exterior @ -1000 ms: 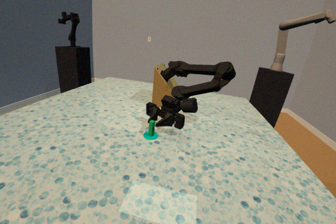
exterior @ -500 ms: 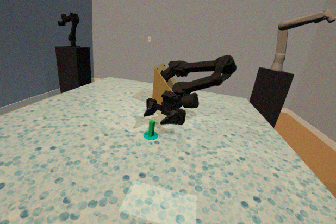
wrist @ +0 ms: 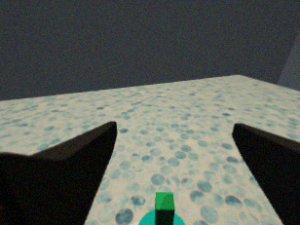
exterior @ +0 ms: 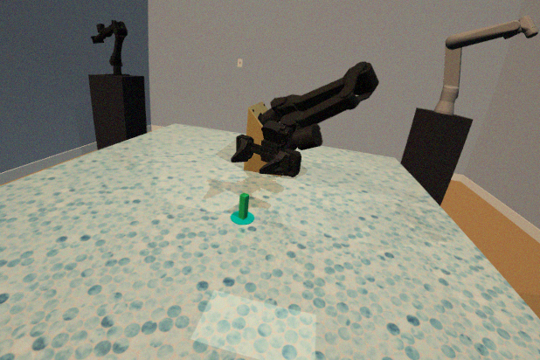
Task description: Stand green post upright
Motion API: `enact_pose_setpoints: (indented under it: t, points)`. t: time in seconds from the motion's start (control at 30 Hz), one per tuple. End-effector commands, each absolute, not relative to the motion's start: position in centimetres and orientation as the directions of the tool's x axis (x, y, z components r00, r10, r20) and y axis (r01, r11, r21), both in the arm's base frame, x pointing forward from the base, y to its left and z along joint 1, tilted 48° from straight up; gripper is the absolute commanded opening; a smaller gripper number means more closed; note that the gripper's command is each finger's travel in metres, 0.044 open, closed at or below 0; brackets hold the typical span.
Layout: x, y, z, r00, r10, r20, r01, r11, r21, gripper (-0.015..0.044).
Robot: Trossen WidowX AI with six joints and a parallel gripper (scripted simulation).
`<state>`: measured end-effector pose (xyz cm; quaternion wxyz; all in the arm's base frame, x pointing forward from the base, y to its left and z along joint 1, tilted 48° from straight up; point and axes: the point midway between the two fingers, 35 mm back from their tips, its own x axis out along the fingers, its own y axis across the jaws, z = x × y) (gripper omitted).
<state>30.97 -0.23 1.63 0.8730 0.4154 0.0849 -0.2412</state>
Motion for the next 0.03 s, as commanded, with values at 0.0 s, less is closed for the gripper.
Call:
enact_pose_setpoints:
  t: [0.0]
  points:
    - [31.68,-0.32,0.91,0.859,-0.331,-0.39,0.511,0.571,0.643,0.04]
